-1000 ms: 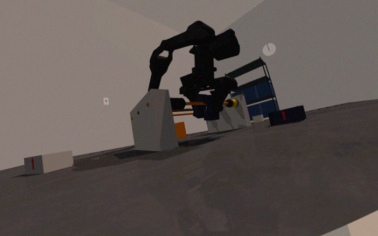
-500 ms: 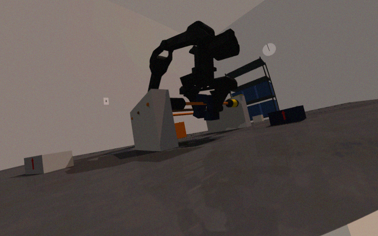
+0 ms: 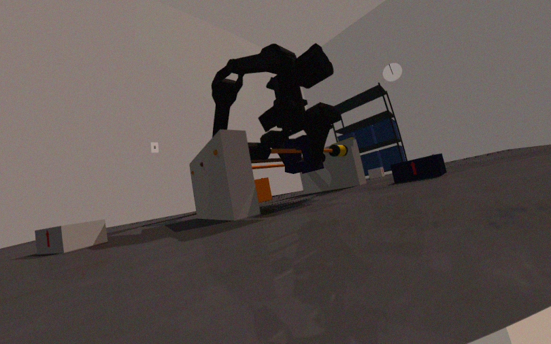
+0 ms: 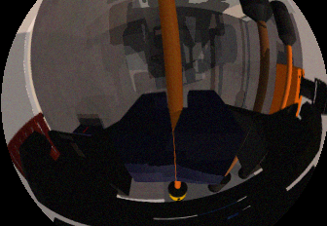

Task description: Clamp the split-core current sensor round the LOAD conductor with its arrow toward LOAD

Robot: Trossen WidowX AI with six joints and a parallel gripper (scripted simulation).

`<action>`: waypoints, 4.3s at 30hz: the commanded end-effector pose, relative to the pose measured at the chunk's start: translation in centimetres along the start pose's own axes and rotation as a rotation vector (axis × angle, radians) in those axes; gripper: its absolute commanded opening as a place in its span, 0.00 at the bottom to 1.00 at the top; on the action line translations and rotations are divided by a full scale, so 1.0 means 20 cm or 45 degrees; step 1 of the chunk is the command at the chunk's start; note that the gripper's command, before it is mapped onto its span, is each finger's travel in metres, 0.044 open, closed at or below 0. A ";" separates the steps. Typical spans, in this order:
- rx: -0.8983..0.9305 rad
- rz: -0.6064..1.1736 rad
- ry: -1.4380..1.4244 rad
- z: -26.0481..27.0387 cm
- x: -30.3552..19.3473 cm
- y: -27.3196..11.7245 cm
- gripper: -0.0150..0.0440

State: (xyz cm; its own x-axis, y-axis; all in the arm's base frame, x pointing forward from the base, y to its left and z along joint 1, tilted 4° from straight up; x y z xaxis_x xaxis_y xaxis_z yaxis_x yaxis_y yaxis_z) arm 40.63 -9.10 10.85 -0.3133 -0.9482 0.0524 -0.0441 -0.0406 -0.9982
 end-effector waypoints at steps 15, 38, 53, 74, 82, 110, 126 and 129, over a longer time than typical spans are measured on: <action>0.013 -0.001 0.003 -0.01 0.01 -0.02 0.25; 0.018 -0.001 0.003 0.03 0.01 -0.03 0.25; 0.018 0.000 0.005 0.02 0.01 -0.02 0.43; 0.018 0.000 0.005 0.02 0.01 -0.02 0.71; 0.018 0.000 0.005 0.02 0.01 -0.02 0.71; 0.022 -0.001 0.005 0.04 0.00 -0.13 1.00; 0.043 -0.121 -0.087 -0.04 -0.10 -0.56 1.00; 0.082 -0.367 -0.282 -0.15 -0.30 -0.51 1.00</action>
State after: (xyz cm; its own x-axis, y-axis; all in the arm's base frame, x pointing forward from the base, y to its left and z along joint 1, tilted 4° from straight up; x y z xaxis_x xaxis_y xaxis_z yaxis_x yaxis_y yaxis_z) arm 40.77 -6.47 21.19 -0.2270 -0.9516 0.2074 -0.0578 -0.1994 -0.9782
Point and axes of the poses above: the point midway between the two fingers, 35 mm back from their tips, its own y axis out along the fingers, its own z axis across the jaws, x = y × z, the point moved 9 cm from there along -y, back along the fingers, and after that the axes turned 2 degrees about y, right-handed, at the moved point
